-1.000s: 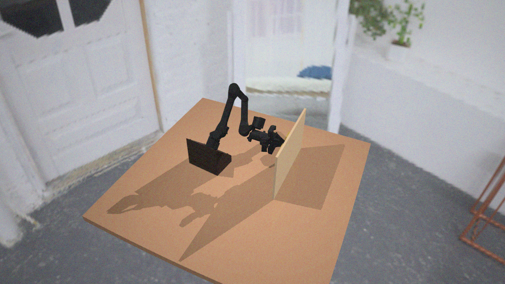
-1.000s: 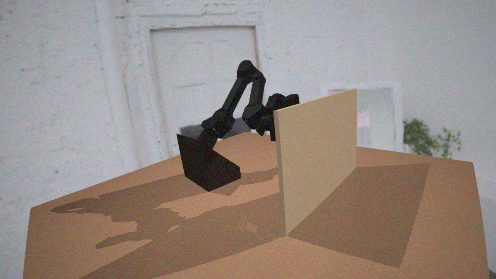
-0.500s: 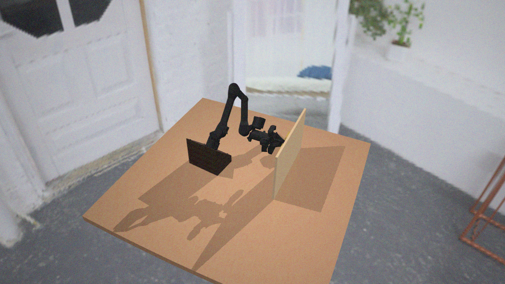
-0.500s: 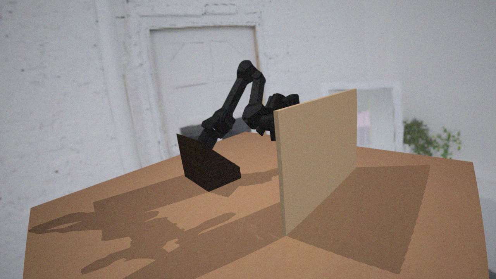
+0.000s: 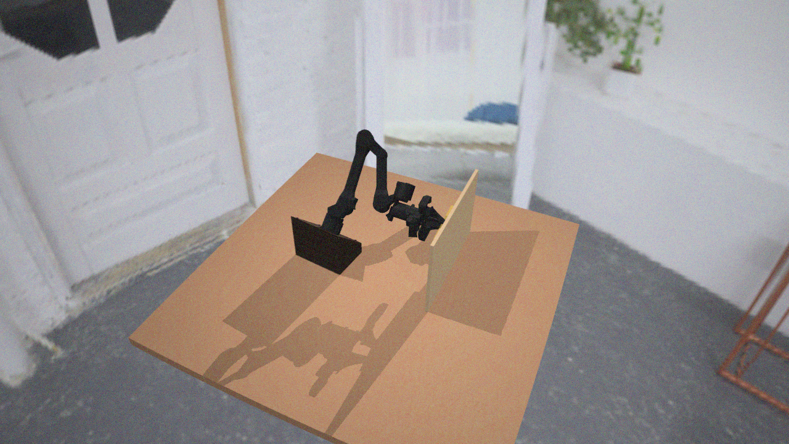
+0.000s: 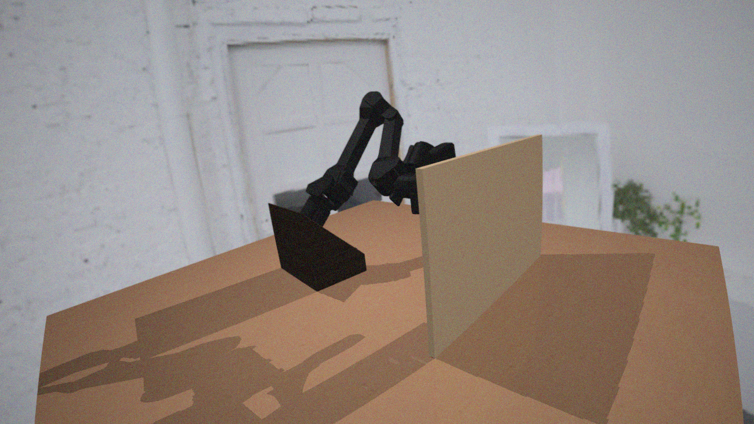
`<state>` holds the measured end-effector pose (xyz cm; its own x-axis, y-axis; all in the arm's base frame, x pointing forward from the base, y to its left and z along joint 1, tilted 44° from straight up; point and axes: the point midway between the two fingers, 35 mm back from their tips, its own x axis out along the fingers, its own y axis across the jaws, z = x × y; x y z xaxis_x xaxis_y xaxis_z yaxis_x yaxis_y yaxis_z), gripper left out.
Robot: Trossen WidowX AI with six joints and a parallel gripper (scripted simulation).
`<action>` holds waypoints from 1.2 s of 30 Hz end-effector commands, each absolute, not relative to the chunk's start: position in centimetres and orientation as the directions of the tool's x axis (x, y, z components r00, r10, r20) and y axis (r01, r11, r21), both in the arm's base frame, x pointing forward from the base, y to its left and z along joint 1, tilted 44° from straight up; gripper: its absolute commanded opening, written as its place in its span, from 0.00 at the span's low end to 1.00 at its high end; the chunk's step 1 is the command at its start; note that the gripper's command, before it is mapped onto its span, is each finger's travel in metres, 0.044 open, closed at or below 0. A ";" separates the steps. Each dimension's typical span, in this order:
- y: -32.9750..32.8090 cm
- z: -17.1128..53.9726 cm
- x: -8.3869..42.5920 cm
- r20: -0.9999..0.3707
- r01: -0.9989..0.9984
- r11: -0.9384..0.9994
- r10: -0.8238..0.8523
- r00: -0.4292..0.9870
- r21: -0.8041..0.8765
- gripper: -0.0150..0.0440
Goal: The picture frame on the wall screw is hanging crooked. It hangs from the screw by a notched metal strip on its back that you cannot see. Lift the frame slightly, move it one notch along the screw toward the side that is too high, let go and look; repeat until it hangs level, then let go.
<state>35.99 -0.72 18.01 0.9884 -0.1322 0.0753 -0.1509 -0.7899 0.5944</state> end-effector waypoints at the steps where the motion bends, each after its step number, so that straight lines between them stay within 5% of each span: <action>1: -0.9 18.6 35.9 0.094 -0.172 -0.790 -0.145 0.985 0.588 0.25; 36: -0.6 19.1 35.9 0.094 -0.172 -0.791 -0.145 0.985 0.588 0.25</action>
